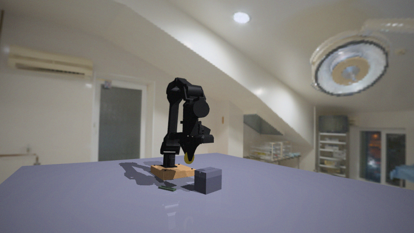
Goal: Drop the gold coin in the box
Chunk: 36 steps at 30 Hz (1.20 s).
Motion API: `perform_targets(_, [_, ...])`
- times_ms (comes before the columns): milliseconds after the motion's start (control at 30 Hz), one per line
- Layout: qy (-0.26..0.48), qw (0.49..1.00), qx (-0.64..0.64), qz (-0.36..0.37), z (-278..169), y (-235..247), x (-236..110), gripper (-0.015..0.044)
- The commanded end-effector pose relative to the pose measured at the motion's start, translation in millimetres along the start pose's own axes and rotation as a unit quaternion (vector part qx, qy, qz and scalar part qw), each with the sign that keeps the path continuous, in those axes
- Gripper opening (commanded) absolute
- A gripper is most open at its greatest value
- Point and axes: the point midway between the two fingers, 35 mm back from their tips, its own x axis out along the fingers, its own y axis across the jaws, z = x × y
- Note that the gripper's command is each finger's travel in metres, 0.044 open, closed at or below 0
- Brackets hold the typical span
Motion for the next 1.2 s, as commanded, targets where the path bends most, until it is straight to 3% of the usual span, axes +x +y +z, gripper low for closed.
perform_targets(0, [-0.001, 1.0, 0.003, -0.002, 6, -8, -1, 0.0])
perform_targets(800, [-0.005, 1.0, 0.009, -0.003, 54, -44, 1, 0.0])
perform_targets(1167, [-0.004, 1.0, 0.005, -0.002, 52, -41, 1, 0.0])
